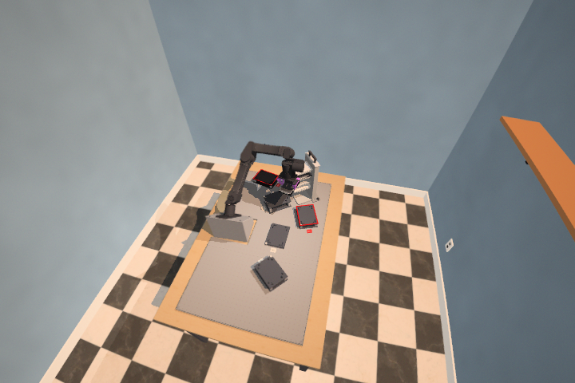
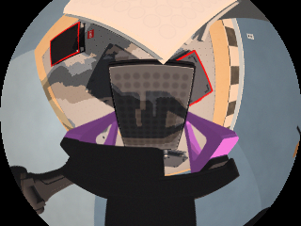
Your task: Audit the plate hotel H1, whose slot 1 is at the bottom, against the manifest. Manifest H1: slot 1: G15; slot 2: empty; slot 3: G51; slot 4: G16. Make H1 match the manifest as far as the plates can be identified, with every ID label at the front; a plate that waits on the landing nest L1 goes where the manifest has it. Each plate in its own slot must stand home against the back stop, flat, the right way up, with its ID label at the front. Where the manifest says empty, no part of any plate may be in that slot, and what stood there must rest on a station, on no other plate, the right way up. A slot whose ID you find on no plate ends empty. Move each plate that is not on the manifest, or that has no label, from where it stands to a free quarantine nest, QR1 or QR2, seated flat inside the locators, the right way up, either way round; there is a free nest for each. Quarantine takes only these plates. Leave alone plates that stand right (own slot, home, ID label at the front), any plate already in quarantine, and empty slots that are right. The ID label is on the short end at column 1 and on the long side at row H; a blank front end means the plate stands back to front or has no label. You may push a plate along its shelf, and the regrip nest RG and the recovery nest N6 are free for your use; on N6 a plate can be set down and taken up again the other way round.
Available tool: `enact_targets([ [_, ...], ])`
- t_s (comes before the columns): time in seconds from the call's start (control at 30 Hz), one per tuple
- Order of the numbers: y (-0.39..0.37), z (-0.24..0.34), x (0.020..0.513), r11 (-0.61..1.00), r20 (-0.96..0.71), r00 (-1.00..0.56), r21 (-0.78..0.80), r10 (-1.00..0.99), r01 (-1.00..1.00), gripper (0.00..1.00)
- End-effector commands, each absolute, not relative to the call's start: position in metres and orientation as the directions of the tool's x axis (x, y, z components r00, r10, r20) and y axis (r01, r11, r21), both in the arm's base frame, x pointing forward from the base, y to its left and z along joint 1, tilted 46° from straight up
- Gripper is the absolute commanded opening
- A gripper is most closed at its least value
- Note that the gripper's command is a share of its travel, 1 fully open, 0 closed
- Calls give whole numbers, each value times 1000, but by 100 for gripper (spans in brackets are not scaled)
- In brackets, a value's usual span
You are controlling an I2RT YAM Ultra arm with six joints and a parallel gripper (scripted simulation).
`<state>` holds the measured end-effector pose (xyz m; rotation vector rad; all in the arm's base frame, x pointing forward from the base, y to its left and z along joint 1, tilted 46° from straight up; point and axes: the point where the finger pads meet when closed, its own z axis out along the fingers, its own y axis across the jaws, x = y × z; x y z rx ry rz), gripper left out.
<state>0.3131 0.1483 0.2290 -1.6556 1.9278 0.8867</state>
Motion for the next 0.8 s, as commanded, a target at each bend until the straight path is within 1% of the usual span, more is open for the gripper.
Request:
enact_targets([
  [0.0,141,233,326,-44,-705,-82,158,-705,-986,86],
  [0.47,137,220,371,-268,-718,239,-76,-653,-960,86],
  [0.53,137,220,371,-268,-718,239,-76,-653,-960,86],
  [0.77,136,214,393,-371,-696,392,-192,-601,-909,86],
])
